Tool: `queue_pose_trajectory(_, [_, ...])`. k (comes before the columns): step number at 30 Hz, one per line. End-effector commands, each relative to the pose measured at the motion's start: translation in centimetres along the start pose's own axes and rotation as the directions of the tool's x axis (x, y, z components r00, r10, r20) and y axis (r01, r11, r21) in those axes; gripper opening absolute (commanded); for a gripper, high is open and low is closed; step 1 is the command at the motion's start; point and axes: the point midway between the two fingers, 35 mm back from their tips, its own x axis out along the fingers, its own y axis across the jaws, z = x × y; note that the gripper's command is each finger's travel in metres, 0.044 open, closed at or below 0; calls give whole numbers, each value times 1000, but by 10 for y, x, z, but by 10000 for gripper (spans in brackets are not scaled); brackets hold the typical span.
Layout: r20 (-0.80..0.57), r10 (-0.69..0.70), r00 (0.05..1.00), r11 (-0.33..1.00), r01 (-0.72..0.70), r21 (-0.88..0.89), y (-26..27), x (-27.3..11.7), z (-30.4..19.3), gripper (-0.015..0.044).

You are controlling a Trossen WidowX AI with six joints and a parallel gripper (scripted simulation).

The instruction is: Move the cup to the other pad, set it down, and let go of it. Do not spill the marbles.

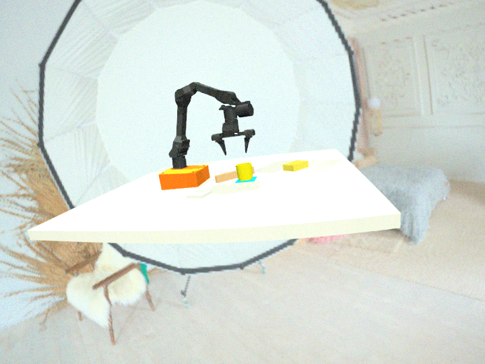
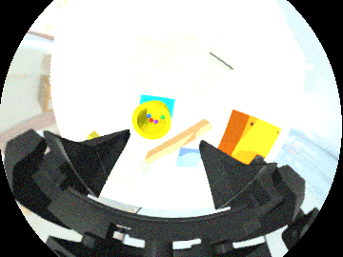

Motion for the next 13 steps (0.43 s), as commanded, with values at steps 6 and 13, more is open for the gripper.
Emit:
queue_pose_trajectory(6, [-3, 4, 1000, 1000, -4, -7, 0, -31, 1, 440])
queue_pose_trajectory(13, [1, 4, 1000, 1000, -4, -2, 0, -28, 1, 440])
